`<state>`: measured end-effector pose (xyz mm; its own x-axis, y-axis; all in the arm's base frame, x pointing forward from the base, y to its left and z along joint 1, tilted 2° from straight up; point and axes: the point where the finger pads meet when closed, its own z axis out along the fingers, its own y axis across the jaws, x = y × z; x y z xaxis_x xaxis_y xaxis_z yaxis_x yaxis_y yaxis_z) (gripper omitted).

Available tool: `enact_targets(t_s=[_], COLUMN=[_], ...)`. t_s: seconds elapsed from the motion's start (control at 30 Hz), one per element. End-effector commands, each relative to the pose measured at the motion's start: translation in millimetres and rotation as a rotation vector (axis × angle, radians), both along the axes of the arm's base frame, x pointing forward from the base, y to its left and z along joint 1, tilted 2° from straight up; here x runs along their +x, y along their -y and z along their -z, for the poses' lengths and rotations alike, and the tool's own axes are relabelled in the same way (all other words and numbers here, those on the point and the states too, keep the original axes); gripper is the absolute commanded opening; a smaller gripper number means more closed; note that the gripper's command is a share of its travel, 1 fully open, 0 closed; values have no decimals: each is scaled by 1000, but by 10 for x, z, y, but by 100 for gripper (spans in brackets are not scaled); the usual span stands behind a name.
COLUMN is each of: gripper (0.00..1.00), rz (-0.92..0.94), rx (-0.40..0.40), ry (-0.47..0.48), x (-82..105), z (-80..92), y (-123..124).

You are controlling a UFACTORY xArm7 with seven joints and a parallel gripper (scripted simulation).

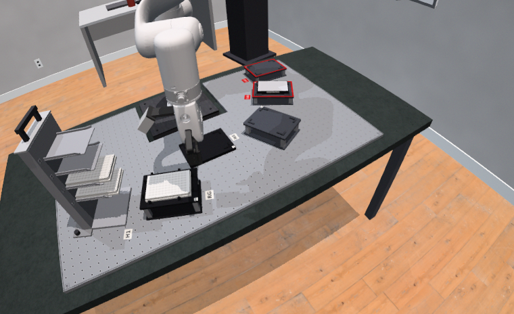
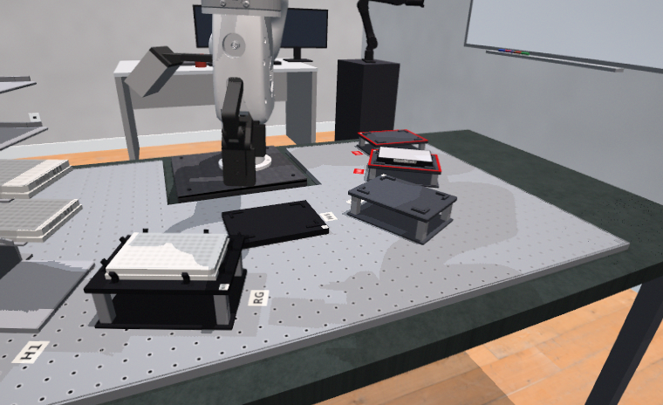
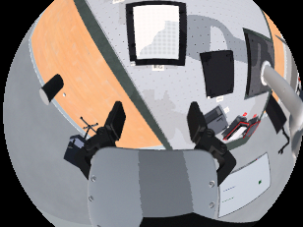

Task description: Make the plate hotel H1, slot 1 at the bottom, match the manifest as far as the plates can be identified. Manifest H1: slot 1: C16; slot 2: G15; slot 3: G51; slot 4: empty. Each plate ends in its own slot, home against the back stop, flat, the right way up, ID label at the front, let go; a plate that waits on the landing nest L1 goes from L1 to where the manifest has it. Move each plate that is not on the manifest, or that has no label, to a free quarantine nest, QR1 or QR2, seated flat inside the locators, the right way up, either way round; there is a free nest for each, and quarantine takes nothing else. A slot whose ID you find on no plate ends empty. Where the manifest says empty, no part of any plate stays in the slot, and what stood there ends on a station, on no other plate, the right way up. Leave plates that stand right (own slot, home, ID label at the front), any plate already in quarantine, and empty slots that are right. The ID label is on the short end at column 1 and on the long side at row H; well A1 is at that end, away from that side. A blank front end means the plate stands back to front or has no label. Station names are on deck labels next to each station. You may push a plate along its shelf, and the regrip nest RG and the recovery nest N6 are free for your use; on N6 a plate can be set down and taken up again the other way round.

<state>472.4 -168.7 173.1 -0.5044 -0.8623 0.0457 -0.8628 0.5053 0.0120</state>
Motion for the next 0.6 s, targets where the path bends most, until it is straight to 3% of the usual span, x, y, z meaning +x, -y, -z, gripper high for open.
enact_targets(t_s=[0.0, 0.27, 0.57], gripper=[100, 100, 100], rz=[-3, -3, -3], rx=[18, 18, 18], ry=[11, 11, 11], x=[14, 14, 21], z=[-11, -11, -311], y=[-7, -7, -11])
